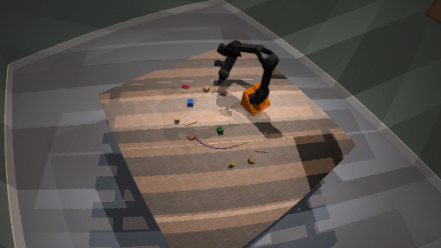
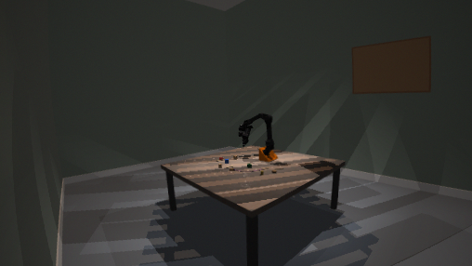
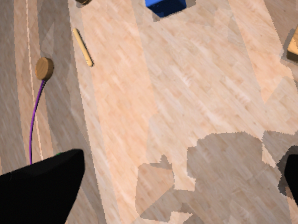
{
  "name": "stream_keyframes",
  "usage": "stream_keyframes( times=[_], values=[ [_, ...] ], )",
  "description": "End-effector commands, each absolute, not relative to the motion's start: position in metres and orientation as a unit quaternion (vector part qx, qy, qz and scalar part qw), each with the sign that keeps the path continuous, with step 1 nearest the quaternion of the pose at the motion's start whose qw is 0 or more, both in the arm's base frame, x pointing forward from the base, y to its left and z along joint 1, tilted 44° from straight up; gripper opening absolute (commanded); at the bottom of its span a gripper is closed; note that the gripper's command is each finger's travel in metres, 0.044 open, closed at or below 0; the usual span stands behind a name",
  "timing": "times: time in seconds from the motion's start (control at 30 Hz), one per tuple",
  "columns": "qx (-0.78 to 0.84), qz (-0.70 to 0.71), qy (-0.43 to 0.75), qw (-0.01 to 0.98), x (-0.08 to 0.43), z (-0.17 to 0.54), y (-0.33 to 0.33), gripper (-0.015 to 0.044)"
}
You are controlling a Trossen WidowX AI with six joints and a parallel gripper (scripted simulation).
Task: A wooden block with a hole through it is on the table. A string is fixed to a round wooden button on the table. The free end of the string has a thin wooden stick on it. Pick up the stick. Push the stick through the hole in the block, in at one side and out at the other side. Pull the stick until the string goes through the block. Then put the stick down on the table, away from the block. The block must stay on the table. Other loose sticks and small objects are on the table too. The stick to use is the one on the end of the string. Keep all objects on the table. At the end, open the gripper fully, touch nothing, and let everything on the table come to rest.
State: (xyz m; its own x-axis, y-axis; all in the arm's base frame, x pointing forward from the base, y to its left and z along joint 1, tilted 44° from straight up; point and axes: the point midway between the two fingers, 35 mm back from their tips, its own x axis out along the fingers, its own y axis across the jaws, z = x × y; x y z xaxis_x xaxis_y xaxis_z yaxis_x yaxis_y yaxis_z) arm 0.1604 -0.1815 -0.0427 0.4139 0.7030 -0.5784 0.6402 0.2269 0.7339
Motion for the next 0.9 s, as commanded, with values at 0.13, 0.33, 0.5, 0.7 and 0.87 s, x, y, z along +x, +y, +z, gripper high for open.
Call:
stream_keyframes(
  times=[0.13, 0.33, 0.5, 0.7, 0.87],
  values=[
    [0.275, 0.298, 0.561, 0.722, 0.230, -0.016, -0.116, 0.0440],
    [0.088, 0.436, 0.514, 0.734, 0.256, -0.001, -0.072, 0.0440],
    [-0.070, 0.547, 0.439, 0.709, 0.271, 0.012, -0.030, 0.0440],
    [-0.239, 0.659, 0.313, 0.641, 0.280, 0.027, 0.023, 0.0440],
    [-0.339, 0.716, 0.209, 0.574, 0.279, 0.038, 0.061, 0.0440]
  ],
)
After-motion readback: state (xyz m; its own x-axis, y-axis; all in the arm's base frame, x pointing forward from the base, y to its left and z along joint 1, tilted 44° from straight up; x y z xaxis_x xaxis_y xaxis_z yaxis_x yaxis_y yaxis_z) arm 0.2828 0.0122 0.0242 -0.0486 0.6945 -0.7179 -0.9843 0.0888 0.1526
